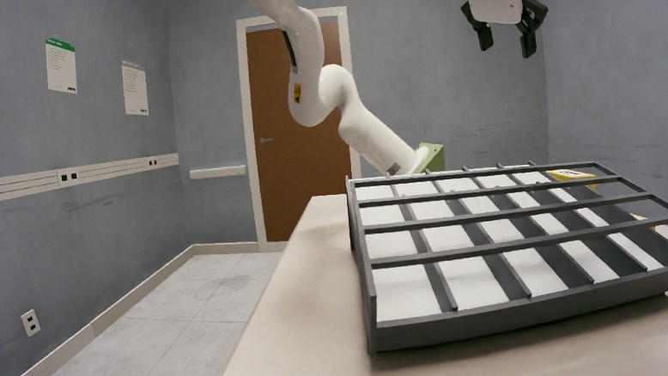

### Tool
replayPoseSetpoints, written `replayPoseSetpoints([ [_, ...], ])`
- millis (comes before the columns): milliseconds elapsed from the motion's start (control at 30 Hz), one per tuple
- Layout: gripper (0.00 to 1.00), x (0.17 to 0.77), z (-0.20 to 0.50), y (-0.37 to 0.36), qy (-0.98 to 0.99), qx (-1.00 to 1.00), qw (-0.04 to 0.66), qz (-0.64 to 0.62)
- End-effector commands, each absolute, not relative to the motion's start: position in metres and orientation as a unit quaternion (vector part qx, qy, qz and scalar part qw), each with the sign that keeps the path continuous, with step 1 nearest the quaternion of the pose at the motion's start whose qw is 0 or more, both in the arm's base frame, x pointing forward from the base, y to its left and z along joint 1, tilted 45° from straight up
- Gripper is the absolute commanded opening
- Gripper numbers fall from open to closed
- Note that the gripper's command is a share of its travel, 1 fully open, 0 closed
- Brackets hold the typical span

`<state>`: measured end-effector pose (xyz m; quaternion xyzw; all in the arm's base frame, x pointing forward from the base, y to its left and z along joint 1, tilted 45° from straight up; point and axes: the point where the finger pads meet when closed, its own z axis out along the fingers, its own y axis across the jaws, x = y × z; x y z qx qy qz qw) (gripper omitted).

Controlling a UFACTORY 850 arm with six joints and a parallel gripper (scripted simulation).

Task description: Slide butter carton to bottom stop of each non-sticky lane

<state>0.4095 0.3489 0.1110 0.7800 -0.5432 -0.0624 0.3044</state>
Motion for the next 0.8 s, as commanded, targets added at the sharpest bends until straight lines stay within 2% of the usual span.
replayPoseSetpoints([
  [0, 1.0, 0.41, 0.112, 0.35, -0.543, 0.78, 0.304, -0.062],
  [533, 1.0, 0.41, 0.112, 0.35, -0.543, 0.78, 0.304, -0.062],
  [567, 1.0, 0.355, 0.109, 0.307, -0.543, 0.78, 0.304, -0.062],
  [667, 1.0, 0.35, 0.108, 0.303, -0.543, 0.78, 0.304, -0.062],
  [767, 1.0, 0.32, 0.106, 0.28, -0.543, 0.78, 0.304, -0.062],
])
